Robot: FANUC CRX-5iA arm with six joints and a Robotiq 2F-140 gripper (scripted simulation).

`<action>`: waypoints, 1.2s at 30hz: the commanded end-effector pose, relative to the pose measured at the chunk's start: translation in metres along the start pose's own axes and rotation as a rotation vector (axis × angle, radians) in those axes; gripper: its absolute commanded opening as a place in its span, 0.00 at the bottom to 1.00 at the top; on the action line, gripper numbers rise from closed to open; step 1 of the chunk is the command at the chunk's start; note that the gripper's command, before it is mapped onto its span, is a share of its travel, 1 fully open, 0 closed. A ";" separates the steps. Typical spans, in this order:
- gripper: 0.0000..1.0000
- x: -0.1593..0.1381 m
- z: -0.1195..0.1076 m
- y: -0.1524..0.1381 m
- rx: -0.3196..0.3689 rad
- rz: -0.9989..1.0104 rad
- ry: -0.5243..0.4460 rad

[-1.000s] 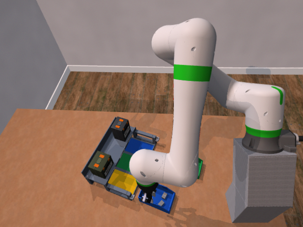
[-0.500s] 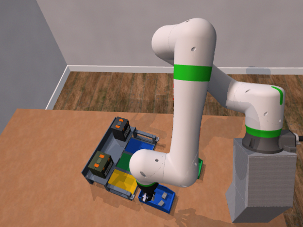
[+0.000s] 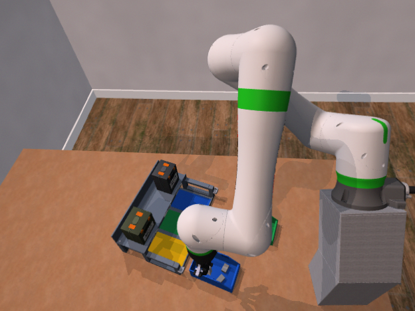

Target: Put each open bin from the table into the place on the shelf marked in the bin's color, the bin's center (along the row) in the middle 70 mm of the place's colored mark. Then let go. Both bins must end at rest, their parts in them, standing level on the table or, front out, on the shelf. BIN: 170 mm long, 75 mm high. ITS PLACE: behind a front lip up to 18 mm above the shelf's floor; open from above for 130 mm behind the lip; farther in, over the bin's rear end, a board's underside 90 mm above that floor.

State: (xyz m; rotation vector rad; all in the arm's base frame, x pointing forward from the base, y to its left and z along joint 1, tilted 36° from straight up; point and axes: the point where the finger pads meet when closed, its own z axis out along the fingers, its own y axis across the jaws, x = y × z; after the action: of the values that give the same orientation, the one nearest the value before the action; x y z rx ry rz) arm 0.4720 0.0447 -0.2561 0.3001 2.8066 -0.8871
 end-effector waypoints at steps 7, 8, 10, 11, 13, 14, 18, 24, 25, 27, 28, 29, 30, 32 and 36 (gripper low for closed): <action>0.00 0.000 0.000 -0.001 0.000 0.000 0.000; 0.00 0.000 -0.001 -0.005 0.000 0.000 -0.001; 0.00 0.000 -0.001 -0.015 0.001 -0.001 -0.002; 0.00 0.000 -0.001 -0.015 0.001 -0.001 -0.002; 0.00 0.004 -0.004 -0.053 0.005 -0.005 -0.007; 0.00 0.005 -0.004 -0.058 0.006 -0.005 -0.007; 0.00 0.012 -0.006 -0.091 0.008 -0.009 -0.009; 0.00 0.032 -0.008 -0.140 0.008 -0.017 -0.010; 0.00 0.036 -0.008 -0.148 0.008 -0.018 -0.009; 0.00 0.041 -0.009 -0.156 0.008 -0.020 -0.009; 0.00 0.041 -0.009 -0.156 0.008 -0.020 -0.009; 0.00 0.055 -0.010 -0.177 0.006 -0.024 -0.007; 0.00 0.059 -0.010 -0.183 0.006 -0.025 -0.007; 0.00 0.068 -0.010 -0.195 0.005 -0.028 -0.005; 0.00 0.093 -0.011 -0.221 0.001 -0.034 -0.001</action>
State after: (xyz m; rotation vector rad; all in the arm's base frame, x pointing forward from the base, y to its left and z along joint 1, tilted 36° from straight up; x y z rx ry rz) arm 0.3539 -0.0981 -0.1608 0.2658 2.8213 -0.9125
